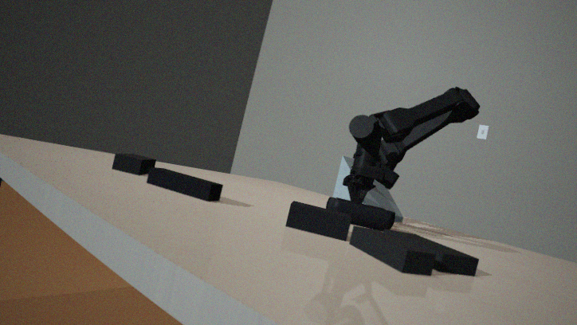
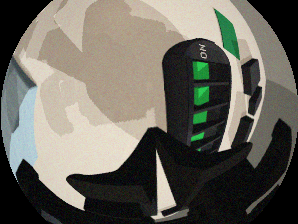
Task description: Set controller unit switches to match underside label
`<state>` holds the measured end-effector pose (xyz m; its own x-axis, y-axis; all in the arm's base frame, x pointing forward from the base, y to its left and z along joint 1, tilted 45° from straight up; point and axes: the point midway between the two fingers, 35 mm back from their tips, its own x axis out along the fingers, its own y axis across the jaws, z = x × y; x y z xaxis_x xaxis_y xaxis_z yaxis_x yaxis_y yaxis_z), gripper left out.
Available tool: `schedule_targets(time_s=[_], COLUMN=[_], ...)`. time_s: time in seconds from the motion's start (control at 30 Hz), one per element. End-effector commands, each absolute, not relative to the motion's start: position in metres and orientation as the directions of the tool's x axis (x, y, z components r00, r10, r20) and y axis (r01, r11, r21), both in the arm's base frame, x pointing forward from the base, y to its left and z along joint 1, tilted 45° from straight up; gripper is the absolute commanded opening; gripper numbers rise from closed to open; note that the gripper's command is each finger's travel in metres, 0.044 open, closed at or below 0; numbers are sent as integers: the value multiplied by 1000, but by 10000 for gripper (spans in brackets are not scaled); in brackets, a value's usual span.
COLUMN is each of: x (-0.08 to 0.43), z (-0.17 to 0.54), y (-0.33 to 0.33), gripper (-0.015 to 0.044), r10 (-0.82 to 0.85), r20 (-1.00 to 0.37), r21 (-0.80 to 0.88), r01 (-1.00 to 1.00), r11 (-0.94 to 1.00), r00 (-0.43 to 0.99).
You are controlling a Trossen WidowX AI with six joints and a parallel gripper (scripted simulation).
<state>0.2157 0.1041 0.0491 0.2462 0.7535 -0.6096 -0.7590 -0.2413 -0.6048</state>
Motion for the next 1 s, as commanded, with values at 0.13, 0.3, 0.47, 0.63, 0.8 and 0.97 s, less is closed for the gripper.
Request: schedule_targets(time_s=[0.13,0.3,0.47,0.63,0.8,0.97], x=[205,210,245,280,289,290], z=[72,75,97,119,124,125], y=[77,78,90,110,118,117], gripper=[0,0,0,0,0,0], r10=[761,759,739,708,698,698], r20=[-593,-600,-648,-696,-708,-708], r21=[-626,-618,-559,-501,-485,-485], r01=[-745,-749,-773,-789,-792,-792], r11=[-231,-239,-299,-357,-372,-372], r00=[262,252,184,122,106,106])
